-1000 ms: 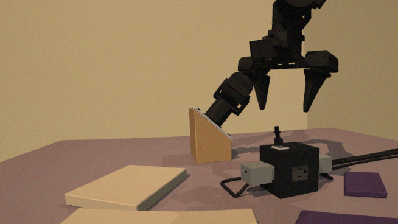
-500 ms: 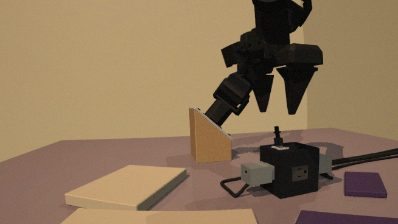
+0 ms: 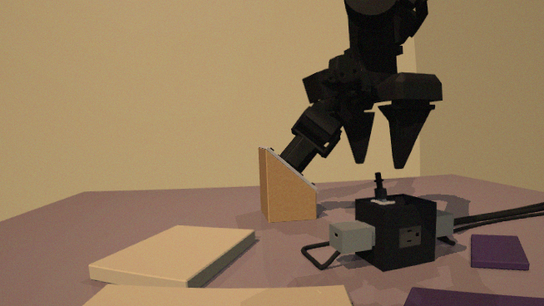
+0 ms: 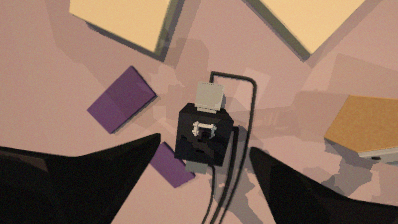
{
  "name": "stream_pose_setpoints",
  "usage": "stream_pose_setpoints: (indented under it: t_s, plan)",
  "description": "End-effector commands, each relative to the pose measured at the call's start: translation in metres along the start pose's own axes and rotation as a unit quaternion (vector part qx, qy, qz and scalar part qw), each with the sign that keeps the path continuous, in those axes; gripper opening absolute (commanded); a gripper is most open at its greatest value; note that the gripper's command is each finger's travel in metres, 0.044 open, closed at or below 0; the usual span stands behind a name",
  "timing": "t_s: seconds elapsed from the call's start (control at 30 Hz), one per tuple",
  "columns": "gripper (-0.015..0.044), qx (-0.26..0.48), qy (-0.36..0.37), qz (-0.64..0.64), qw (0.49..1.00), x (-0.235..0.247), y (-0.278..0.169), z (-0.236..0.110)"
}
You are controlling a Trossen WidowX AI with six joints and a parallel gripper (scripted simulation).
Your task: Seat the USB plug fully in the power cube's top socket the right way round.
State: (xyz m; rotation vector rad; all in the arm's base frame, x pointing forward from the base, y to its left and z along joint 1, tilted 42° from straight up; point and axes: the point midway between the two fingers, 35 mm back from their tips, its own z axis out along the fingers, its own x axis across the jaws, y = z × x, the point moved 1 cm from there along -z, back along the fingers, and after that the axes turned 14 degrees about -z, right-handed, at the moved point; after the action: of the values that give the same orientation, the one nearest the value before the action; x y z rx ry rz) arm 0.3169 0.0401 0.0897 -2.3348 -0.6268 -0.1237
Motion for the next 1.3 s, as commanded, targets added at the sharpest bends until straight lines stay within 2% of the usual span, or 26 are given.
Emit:
stream_pose_setpoints:
  t_s: [0.0,0.47,1.0,1.1,1.27]
  plan:
    - [0.0440,0.002,0.000,0.003,1.000,-0.001,0.000,0.004]
    - [0.0440,0.002,0.000,0.003,1.000,-0.001,0.000,0.016]
    - [0.0020,0.000,0.000,0.000,1.000,0.000,0.000,0.014]
    - [0.0000,0.000,0.000,0.000,1.000,0.000,0.000,0.014]
    - [0.0000,0.000,0.000,0.000,1.000,0.000,0.000,0.014]
